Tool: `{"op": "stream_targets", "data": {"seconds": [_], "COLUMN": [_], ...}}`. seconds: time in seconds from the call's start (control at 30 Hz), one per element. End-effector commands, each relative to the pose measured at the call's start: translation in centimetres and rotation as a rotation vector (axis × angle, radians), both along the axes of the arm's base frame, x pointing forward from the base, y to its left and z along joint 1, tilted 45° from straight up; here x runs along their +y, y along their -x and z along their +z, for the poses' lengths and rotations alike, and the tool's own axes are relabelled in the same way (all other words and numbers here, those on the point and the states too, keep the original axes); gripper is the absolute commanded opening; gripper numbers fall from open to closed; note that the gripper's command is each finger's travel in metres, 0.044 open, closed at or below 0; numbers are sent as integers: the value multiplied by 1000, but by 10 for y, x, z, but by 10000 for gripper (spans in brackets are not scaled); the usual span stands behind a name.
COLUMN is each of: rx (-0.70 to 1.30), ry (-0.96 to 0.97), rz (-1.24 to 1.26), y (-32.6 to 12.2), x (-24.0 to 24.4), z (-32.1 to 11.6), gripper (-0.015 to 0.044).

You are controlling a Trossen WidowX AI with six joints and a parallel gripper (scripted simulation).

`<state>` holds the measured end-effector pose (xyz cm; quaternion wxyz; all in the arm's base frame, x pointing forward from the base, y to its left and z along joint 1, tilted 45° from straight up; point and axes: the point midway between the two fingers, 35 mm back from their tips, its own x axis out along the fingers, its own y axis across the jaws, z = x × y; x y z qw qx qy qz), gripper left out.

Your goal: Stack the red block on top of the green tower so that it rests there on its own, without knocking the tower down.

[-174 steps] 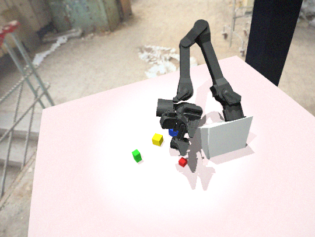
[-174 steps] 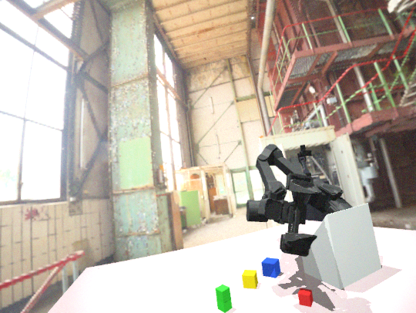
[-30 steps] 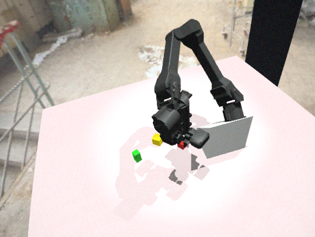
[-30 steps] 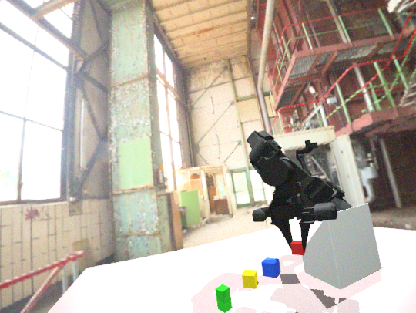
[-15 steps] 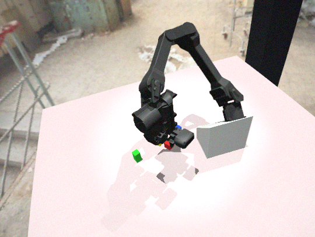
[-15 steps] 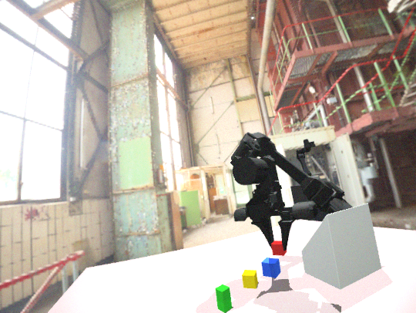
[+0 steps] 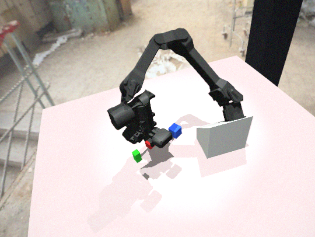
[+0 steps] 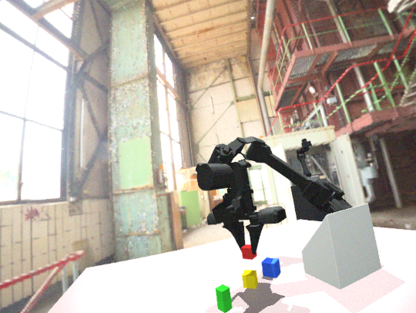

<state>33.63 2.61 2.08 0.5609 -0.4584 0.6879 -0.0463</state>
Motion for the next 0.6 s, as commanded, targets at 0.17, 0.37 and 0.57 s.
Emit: {"op": "stream_targets", "data": {"seconds": [0.17, 0.37, 0.57], "rx": [1, 9, 11], "ry": [12, 23, 25], "rz": [10, 17, 19], "y": [-36, -56, -61], "x": [-17, -32, -40], "z": [16, 28, 23], "gripper": [0, 0, 0]}}
